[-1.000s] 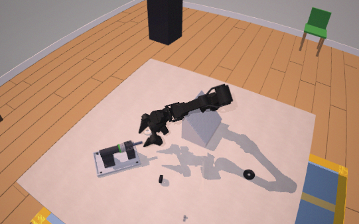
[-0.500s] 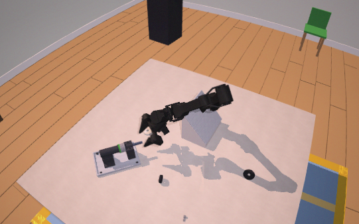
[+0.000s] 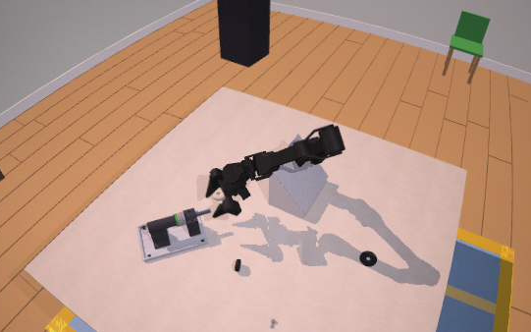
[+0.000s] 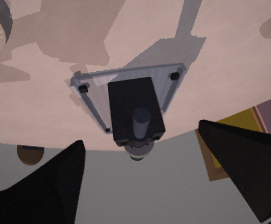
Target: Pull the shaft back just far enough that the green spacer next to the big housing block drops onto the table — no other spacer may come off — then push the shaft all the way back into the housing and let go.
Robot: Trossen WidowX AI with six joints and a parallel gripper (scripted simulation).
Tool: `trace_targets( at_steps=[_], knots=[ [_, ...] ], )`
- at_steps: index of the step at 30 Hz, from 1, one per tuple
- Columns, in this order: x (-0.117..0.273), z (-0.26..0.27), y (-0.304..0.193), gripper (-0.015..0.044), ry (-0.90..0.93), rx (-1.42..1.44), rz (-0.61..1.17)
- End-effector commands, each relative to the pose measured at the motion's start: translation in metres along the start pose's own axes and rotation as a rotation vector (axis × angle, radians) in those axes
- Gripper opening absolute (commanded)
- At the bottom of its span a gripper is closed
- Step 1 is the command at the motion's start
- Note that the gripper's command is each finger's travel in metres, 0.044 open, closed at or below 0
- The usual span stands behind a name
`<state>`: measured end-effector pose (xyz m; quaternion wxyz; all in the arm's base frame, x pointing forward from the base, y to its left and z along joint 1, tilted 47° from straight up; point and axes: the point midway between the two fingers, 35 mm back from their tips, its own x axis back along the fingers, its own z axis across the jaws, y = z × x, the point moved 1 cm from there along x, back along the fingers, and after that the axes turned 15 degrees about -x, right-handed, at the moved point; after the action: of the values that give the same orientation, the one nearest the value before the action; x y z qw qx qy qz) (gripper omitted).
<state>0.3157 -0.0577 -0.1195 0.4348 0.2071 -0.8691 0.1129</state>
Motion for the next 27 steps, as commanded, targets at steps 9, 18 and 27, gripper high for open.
trace_targets(
  at_steps=[9, 18, 27],
  knots=[
    [-0.012, -0.003, -0.002, 0.044, -0.007, 0.007, 0.003],
    [-0.027, -0.004, -0.002, 0.044, -0.008, 0.007, 0.003],
    [-0.04, -0.005, -0.002, 0.044, -0.008, 0.007, 0.003]
  ],
)
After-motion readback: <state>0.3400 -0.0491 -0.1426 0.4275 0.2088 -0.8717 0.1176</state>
